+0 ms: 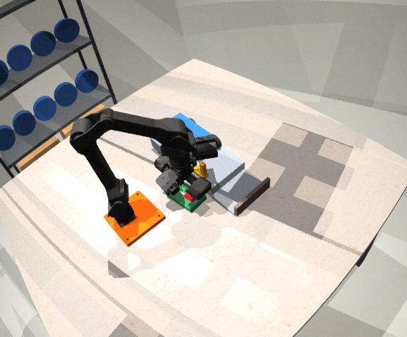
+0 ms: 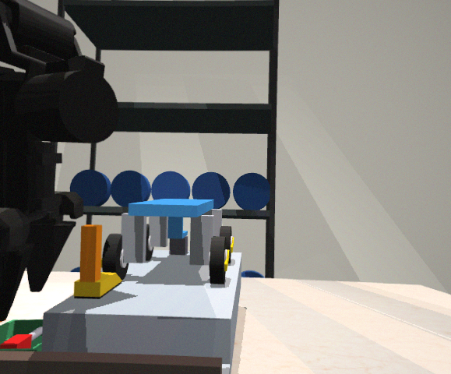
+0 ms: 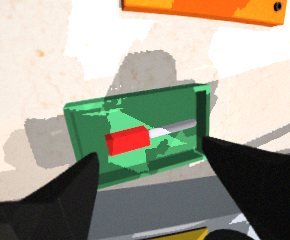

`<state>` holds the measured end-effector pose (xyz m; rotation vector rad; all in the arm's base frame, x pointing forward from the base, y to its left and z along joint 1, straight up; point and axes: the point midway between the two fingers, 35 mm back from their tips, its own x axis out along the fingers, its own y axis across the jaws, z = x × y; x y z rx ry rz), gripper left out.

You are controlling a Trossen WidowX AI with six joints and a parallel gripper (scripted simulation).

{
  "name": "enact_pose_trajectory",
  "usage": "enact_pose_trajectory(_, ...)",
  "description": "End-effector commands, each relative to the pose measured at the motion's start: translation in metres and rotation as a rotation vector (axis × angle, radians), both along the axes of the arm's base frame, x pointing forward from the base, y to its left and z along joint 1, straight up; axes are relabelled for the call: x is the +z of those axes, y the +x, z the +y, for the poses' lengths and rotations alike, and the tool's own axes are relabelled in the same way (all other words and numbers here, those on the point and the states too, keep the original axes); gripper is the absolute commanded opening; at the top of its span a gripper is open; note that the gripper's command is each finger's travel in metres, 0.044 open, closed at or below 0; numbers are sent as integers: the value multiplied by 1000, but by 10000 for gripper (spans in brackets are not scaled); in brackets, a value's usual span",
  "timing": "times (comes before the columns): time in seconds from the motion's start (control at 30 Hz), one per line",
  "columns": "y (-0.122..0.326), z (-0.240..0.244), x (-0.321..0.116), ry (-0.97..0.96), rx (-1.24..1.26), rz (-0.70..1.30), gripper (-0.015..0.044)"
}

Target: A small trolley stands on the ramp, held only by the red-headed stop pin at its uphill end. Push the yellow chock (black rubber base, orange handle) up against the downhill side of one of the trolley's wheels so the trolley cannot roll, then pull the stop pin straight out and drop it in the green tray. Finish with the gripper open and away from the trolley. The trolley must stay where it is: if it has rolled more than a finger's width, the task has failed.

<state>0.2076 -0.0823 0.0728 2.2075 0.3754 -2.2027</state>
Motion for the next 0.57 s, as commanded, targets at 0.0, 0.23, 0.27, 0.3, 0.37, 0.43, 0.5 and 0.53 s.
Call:
enact_pose_trajectory(0.0, 0, -1, 14, -9, 4, -10, 419)
enact_pose_trajectory(0.23, 0, -1, 33, -9, 4, -10, 440)
enact_pose_trajectory(0.27, 0, -1, 36, -9, 4, -10, 440)
enact_pose_trajectory(0.3, 0, -1, 38, -9, 4, -11, 440)
enact_pose_trajectory(0.37, 0, -1, 43, -9, 4, -11, 440)
enact_pose_trajectory(0.43, 0, -1, 48, -9, 4, -11, 440)
enact_pose_trajectory(0.5, 0, -1, 53, -9, 4, -11, 440)
enact_pose_trajectory(0.53, 0, -1, 56, -9, 4, -11, 440)
